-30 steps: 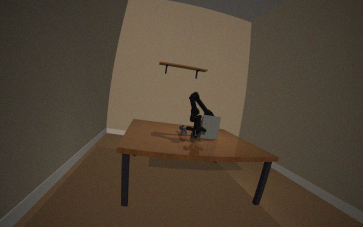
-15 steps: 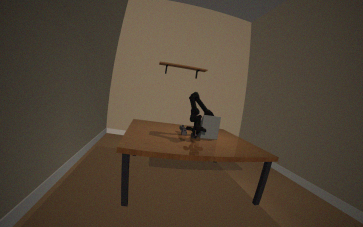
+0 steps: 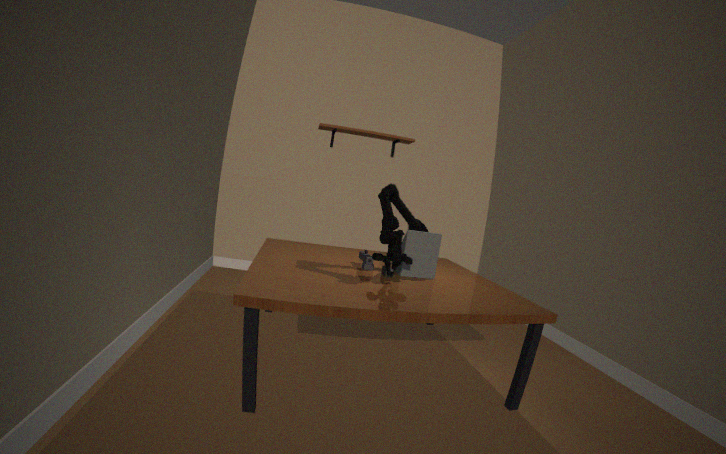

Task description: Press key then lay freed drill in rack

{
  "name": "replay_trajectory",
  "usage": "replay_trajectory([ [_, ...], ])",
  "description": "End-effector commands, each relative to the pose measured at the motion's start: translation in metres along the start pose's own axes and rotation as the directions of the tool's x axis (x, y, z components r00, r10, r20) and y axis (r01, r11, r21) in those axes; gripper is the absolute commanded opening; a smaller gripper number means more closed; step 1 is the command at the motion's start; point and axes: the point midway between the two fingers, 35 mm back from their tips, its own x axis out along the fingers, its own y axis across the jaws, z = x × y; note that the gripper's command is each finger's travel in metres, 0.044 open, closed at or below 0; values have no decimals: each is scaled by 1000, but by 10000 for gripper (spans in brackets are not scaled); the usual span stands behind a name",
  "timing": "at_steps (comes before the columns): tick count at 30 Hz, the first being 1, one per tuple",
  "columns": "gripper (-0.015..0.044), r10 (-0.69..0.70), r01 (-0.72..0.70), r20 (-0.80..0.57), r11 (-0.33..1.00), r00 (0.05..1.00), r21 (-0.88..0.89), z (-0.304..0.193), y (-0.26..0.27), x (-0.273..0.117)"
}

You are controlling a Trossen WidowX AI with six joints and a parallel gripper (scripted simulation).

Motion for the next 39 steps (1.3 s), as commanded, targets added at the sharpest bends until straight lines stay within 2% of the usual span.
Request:
replay_trajectory([
  [1,0,14,-14,-15,1000,1000,3,-5,2,6],
  [36,0,14,-14,-15,1000,1000,3,-5,2,6],
  [39,79,0,0,0,1000,1000,0,0,0,0],
])
